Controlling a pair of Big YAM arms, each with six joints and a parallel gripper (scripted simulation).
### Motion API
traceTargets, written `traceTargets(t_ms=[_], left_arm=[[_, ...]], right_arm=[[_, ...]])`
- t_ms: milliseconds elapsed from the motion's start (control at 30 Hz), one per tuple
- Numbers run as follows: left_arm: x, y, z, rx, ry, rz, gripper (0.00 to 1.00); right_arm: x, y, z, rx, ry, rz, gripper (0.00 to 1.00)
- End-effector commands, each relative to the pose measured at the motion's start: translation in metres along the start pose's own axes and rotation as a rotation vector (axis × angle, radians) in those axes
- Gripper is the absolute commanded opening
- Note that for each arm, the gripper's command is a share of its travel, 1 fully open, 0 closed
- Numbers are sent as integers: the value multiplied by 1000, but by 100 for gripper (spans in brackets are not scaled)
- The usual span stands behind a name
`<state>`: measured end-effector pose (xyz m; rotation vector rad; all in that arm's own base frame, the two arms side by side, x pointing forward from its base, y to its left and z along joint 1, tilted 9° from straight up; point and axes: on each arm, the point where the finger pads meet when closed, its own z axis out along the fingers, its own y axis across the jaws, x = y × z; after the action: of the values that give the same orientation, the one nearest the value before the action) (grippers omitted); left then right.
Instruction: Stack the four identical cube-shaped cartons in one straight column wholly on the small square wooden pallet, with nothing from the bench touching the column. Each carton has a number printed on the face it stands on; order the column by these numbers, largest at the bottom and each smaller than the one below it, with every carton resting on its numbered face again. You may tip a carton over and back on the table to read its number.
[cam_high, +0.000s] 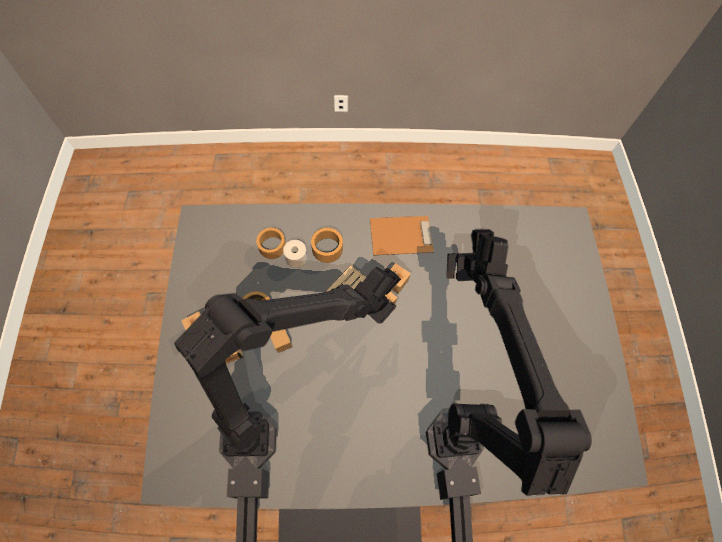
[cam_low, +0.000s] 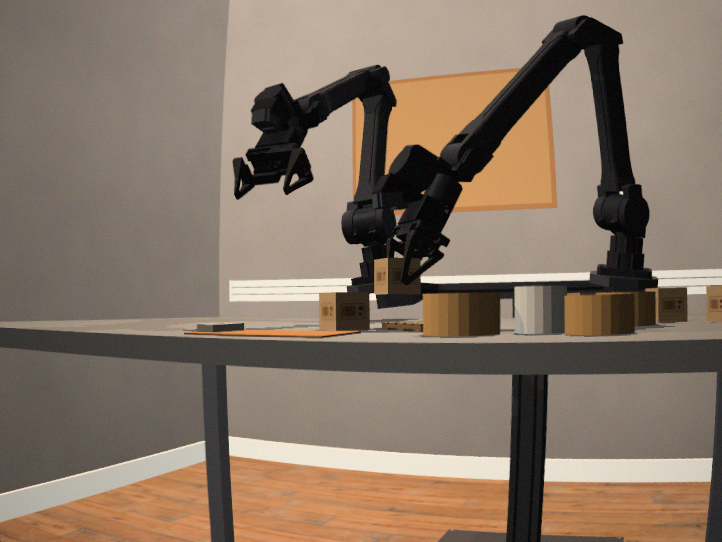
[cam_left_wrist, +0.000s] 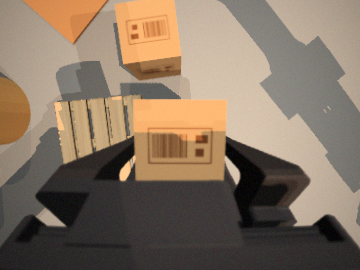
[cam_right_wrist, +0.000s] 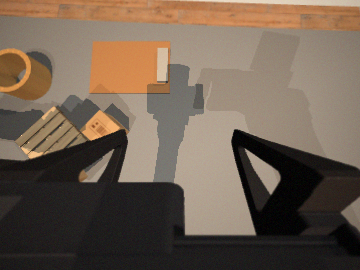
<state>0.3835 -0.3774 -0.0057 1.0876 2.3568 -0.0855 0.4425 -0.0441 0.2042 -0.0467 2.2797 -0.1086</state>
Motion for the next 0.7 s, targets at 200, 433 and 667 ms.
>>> traceTargets(t_ms=[200, 433, 667], left_arm=[[-34, -4, -117, 6, -25, -12, 54], [-41, -2, -204, 7, -27, -12, 54], [-49, 1, -285, 7, -33, -10, 54]], right_arm=[[-32, -7, -9, 13, -58, -8, 100], [-32, -7, -9, 13, -58, -8, 100], [-32, -7, -9, 13, -58, -8, 100]])
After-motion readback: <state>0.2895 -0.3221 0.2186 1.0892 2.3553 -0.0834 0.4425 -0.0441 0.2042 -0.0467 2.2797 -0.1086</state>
